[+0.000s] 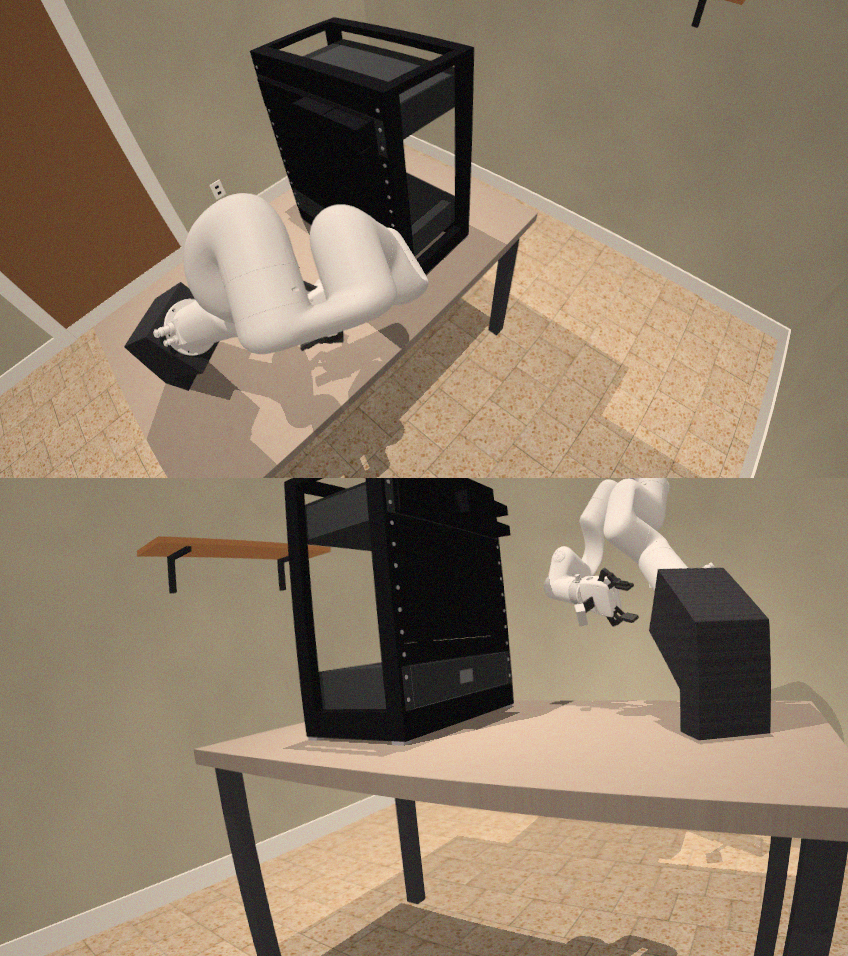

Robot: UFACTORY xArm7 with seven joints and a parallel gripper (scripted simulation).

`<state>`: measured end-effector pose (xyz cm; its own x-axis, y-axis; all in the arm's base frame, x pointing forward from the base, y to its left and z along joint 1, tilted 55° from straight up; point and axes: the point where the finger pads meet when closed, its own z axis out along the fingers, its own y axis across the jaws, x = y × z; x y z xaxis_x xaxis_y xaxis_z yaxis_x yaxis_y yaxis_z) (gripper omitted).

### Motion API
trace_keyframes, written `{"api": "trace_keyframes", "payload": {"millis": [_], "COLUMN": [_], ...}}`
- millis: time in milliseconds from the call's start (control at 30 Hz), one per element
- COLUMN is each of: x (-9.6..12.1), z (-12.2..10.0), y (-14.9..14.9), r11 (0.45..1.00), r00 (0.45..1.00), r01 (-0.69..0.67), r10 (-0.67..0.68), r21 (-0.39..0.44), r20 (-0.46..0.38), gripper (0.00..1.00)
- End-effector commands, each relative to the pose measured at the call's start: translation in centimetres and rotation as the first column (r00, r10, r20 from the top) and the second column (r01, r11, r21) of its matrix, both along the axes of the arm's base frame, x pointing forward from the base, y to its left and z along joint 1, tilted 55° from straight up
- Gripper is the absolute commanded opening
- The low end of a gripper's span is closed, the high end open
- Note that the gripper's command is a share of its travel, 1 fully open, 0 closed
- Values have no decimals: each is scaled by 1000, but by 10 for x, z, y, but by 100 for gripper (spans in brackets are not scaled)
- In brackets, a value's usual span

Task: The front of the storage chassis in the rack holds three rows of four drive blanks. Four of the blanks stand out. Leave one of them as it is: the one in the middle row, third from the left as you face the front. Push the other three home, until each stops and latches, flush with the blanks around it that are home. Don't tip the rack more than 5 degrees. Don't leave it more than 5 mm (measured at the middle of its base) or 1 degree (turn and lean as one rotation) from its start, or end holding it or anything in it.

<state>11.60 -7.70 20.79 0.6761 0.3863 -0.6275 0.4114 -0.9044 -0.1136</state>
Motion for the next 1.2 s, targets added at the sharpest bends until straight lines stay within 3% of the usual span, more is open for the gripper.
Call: {"api": "trace_keyframes", "payload": {"millis": [0, 567, 1167], "x": [0, 7, 35], "z": [0, -5, -29], "y": [0, 6, 37], "r11": [1000, 999, 976], "r00": [1000, 999, 986], "r01": [-1, -31, -156], "r10": [1, 30, 146], "r21": [0, 29, 152], "r20": [2, 15, 79], "gripper": [100, 100, 100]}}
